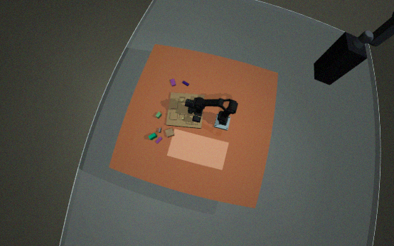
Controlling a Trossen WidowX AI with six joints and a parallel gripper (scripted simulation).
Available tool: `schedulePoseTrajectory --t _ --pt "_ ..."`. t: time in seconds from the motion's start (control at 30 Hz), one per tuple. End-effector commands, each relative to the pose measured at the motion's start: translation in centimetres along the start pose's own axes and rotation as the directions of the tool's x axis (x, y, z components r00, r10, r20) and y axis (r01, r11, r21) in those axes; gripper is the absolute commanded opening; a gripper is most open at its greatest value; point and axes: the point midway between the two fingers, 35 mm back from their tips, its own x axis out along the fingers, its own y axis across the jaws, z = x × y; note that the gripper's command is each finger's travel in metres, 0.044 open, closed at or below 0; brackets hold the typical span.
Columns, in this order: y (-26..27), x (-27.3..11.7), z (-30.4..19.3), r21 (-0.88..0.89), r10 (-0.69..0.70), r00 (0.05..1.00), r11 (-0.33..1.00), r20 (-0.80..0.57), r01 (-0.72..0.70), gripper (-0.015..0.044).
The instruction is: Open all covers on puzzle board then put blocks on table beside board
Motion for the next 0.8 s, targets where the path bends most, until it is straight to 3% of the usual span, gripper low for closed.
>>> schedulePoseTrajectory --t 0.0,0.77 --pt "0.12 0.49 -0.06 -0.003 0.005 1.000 1.000 -0.003 -0.005 0.0000" --pt "0.16 0.70 -0.02 -0.004 0.006 1.000 1.000 -0.003 -0.006 0.0000"
